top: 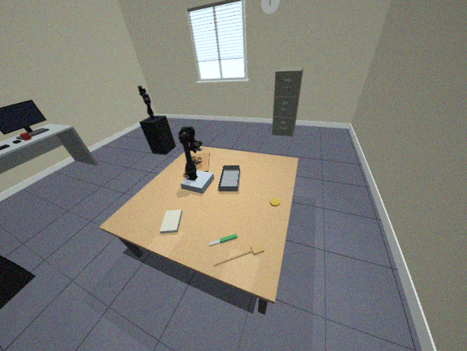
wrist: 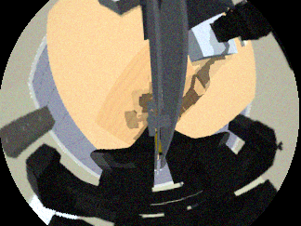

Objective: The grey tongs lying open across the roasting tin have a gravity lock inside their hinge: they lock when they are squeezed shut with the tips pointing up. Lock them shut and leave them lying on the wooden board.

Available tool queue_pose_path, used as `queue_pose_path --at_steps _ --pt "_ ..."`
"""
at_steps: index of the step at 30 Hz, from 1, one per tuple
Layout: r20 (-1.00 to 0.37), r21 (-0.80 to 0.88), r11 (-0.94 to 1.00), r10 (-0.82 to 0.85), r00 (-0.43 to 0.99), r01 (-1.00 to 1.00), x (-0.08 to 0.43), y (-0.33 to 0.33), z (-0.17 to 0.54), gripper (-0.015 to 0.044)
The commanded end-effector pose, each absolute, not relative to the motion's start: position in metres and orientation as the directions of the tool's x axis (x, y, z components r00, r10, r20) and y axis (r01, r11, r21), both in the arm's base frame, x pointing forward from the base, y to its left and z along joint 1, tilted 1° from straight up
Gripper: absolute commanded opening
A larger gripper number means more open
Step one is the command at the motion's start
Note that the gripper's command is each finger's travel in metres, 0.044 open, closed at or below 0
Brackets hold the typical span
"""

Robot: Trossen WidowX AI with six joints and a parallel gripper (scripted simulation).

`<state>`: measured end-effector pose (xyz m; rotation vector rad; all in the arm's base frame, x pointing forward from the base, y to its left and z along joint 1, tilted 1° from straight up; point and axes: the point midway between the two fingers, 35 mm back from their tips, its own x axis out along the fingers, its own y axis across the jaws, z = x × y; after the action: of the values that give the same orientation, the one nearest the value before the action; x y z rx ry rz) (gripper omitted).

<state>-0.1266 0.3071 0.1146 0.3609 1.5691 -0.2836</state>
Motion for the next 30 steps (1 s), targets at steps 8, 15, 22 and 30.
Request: queue_pose_path --at_steps 8,15,22,30 --pt "-0.964 -0.017 0.890 0.107 -0.244 0.456 -0.128 0.314 0.107 -0.0150" --pt "-0.891 -0.054 0.879 0.172 -0.421 0.473 -0.126 0.318 0.106 -0.0150" --pt "-0.784 -0.070 0.879 0.244 -0.571 0.472 -0.122 0.320 0.109 -0.0150" --pt "-0.635 -0.059 0.888 0.318 -0.704 0.456 -0.115 0.317 0.118 -0.0150"
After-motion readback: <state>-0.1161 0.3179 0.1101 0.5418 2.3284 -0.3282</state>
